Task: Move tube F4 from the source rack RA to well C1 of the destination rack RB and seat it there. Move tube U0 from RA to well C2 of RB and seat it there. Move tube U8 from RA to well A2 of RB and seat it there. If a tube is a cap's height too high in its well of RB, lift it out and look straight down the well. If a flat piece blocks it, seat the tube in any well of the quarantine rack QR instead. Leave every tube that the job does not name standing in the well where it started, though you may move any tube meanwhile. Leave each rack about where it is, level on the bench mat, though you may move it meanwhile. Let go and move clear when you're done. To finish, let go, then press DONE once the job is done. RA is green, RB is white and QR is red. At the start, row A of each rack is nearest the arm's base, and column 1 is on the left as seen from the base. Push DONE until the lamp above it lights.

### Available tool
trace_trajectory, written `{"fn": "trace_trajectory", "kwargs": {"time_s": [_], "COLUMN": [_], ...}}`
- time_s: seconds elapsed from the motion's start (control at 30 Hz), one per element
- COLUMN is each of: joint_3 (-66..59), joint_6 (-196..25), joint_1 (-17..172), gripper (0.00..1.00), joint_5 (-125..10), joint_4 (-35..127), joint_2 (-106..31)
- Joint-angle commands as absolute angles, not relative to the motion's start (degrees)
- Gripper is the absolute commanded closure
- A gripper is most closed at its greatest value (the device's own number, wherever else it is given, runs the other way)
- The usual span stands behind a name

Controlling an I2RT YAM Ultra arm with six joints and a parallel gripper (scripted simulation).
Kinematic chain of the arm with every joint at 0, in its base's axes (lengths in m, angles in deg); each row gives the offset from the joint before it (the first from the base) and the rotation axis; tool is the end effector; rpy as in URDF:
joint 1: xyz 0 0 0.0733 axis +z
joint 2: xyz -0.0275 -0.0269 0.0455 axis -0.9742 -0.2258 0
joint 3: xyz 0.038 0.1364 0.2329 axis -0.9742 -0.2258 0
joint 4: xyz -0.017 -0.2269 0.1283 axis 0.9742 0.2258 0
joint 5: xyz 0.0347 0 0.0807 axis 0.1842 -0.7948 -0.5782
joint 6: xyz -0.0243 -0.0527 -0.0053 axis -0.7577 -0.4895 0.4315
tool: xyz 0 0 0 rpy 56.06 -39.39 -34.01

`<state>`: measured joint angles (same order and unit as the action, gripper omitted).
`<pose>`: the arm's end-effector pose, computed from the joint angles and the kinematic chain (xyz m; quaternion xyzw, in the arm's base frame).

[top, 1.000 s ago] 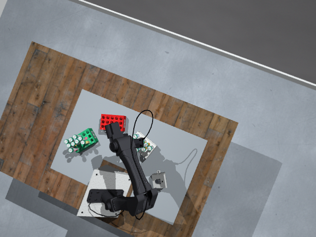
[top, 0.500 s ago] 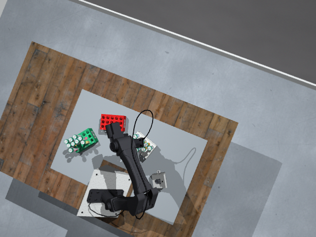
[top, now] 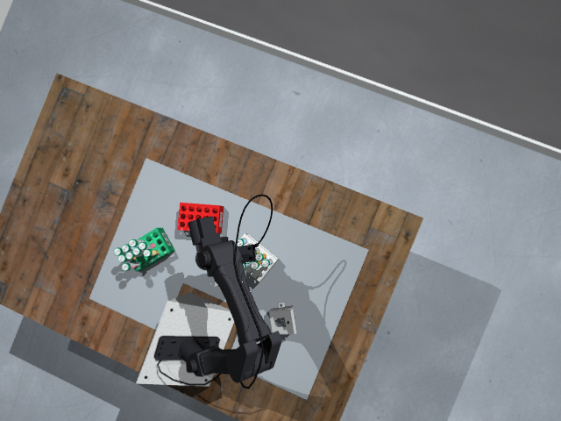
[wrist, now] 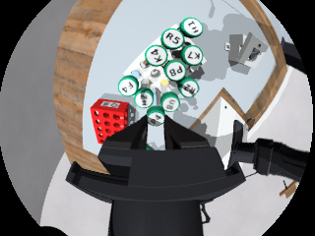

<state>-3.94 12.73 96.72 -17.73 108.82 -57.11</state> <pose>0.3116 0.0842 0.1292 0.5149 0.7614 -0.3503 0.1802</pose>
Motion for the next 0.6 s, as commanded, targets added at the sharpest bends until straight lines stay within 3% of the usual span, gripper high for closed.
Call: {"fn": "trace_trajectory", "kwargs": {"time_s": [0.0,0.57], "joint_3": [-5.34,-5.42], "joint_6": [12.04,11.12], "joint_1": [97.54,96.98], "gripper": [1.00,1.00], "joint_5": [-16.89,-16.59], "joint_4": [106.76,104.92], "joint_2": [-57.10,-57.39]}}
